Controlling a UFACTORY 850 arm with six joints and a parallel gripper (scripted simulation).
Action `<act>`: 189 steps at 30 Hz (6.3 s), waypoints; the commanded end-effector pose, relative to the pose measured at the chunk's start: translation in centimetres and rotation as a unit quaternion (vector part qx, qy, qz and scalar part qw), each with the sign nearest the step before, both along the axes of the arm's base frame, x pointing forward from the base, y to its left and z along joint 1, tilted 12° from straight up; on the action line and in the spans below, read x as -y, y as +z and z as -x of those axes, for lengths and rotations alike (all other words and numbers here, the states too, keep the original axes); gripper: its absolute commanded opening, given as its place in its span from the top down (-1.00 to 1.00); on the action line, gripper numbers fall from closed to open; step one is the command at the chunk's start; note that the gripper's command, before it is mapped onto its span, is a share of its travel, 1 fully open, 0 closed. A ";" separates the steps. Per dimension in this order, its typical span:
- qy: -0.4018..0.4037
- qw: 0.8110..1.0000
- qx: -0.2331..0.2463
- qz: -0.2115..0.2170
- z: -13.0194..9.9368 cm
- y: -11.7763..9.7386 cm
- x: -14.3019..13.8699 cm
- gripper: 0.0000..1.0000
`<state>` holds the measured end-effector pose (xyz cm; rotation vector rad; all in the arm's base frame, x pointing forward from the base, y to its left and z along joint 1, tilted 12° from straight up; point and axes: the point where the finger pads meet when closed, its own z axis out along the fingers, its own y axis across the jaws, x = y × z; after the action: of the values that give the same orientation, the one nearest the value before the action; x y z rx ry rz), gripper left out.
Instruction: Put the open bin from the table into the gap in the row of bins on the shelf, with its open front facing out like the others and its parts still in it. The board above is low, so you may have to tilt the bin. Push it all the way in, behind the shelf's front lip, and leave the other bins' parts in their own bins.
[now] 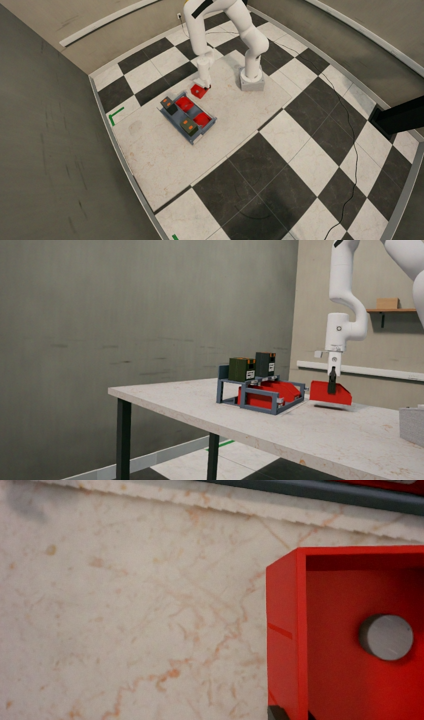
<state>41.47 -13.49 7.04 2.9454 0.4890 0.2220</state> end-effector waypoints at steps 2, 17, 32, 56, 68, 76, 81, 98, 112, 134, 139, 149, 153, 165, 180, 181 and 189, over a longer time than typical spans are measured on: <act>0.000 1.000 -0.001 0.001 0.0 0.6 0.0 1.00; 0.000 1.000 0.001 0.001 0.1 0.9 -0.1 1.00; 0.000 1.000 -0.001 0.001 0.0 0.6 0.0 1.00; -0.086 0.996 0.009 -0.014 0.2 0.2 -1.5 1.00; -0.086 0.996 0.007 -0.013 0.2 0.2 -1.8 1.00; -0.086 0.996 0.009 -0.014 0.3 -0.1 -2.9 1.00; -0.086 0.996 0.009 -0.014 0.3 -0.1 -2.9 1.00; -0.086 0.996 0.009 -0.014 0.3 -0.3 -4.4 1.00; -0.086 0.996 0.009 -0.014 0.4 -0.6 -5.9 1.00; -0.086 0.996 0.009 -0.014 0.5 -0.9 -7.3 1.00; -0.086 0.996 0.009 -0.014 0.6 -1.1 -8.5 1.00; -0.086 0.996 0.009 -0.014 0.6 -1.2 -8.8 1.00; -0.086 0.996 0.009 -0.014 0.7 -1.2 -9.2 1.00; -0.086 0.996 0.009 -0.014 0.8 -1.6 -11.0 1.00; -0.086 0.996 0.009 -0.014 0.9 -1.8 -12.2 1.00; -0.086 0.996 0.009 -0.014 0.9 -1.8 -12.2 1.00; -0.086 0.996 0.009 -0.014 0.8 -1.8 -11.9 1.00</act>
<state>40.56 -1.39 5.21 2.9885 0.2284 0.2351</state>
